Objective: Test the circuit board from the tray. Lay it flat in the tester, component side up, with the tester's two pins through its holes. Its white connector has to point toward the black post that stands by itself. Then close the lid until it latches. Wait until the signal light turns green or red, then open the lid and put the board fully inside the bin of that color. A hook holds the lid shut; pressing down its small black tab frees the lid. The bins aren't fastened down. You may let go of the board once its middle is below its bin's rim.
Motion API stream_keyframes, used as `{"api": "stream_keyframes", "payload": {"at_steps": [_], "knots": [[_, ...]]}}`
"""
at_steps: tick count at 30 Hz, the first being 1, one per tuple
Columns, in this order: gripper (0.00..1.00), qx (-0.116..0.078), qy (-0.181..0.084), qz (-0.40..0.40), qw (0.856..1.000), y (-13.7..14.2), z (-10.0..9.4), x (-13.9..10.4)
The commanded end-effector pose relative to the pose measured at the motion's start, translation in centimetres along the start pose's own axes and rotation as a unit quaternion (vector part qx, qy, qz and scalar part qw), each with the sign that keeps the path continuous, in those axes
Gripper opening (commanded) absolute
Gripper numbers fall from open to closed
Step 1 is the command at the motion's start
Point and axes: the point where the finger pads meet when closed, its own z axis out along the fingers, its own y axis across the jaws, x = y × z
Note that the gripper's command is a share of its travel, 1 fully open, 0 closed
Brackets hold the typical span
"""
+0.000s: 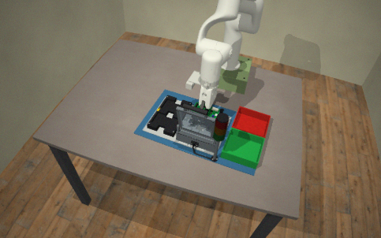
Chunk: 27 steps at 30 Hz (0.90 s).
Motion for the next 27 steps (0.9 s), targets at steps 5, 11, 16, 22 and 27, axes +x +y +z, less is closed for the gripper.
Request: {"api": "stream_keyframes", "payload": {"at_steps": [5, 11, 16, 22, 27], "knots": [[0.79, 0.002, 0.0, 0.0, 1.0, -0.1, 1.2, 0.0], [0.79, 0.002, 0.0, 0.0, 1.0, -0.2, 2.0, 0.0], [0.79, 0.002, 0.0, 0.0, 1.0, -0.2, 2.8, -0.1], [0.79, 0.002, 0.0, 0.0, 1.0, -0.2, 3.4, -0.1], [0.79, 0.002, 0.0, 0.0, 1.0, -0.2, 3.6, -0.1]]}}
